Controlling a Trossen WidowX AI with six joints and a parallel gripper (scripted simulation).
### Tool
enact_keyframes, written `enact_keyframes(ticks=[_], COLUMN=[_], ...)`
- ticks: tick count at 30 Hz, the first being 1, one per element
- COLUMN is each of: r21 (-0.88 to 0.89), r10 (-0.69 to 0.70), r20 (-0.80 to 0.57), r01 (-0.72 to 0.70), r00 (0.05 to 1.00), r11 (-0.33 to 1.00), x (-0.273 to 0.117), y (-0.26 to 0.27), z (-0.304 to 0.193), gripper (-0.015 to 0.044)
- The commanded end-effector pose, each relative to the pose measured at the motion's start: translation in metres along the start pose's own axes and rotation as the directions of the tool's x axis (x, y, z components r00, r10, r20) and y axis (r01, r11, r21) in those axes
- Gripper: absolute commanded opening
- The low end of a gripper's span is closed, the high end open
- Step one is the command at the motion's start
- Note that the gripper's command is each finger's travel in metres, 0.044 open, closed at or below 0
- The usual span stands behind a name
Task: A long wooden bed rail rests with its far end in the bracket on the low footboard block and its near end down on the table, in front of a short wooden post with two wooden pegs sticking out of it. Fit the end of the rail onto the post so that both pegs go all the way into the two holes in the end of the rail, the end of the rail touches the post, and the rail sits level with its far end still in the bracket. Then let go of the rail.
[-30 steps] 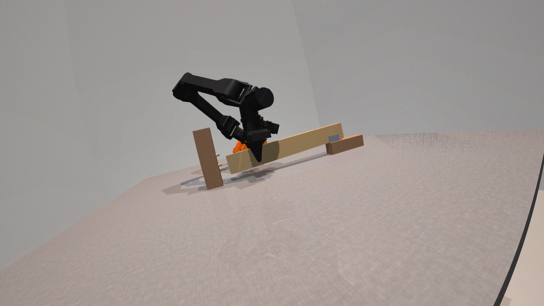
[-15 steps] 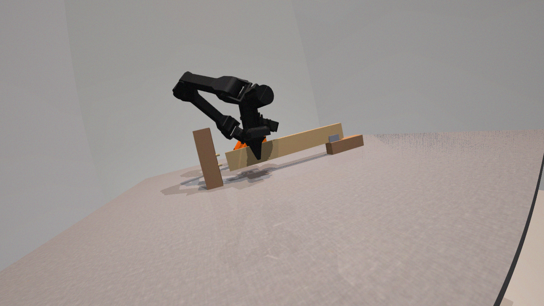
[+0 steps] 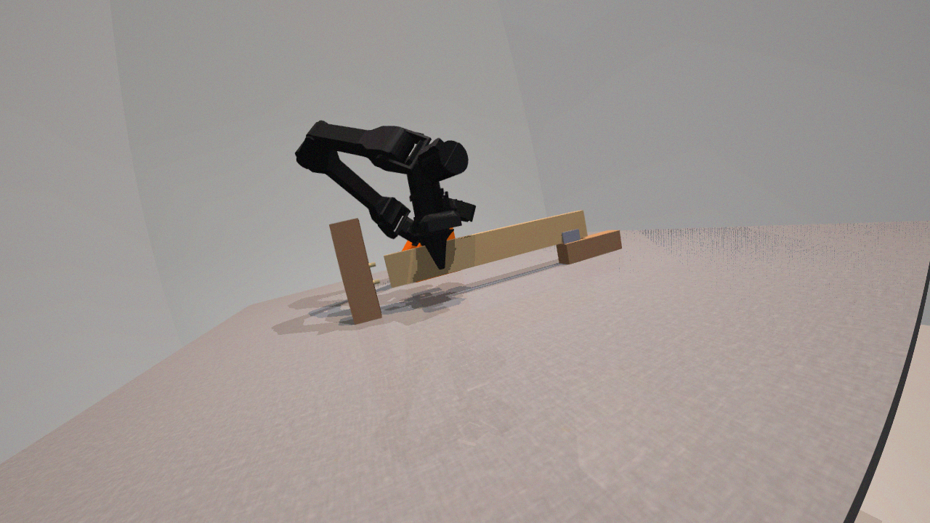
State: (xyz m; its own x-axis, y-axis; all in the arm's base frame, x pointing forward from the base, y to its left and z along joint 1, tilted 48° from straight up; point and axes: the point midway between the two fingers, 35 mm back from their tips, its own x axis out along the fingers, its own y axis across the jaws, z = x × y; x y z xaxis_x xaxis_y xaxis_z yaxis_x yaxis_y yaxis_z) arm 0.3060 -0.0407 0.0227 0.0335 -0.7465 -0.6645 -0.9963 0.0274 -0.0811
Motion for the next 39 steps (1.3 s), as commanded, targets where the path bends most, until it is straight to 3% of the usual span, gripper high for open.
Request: enact_keyframes(ticks=[1, 39], r21=[0.002, 0.002], r10=[-0.004, -0.004], r20=[0.017, 0.017], r01=[0.004, 0.004], r00=[1.0, 1.0], r11=[1.0, 1.0], x=[-0.0051, -0.003], y=[-0.0011, 0.0001], z=[0.0034, 0.0034], gripper=[0.0, 0.0])
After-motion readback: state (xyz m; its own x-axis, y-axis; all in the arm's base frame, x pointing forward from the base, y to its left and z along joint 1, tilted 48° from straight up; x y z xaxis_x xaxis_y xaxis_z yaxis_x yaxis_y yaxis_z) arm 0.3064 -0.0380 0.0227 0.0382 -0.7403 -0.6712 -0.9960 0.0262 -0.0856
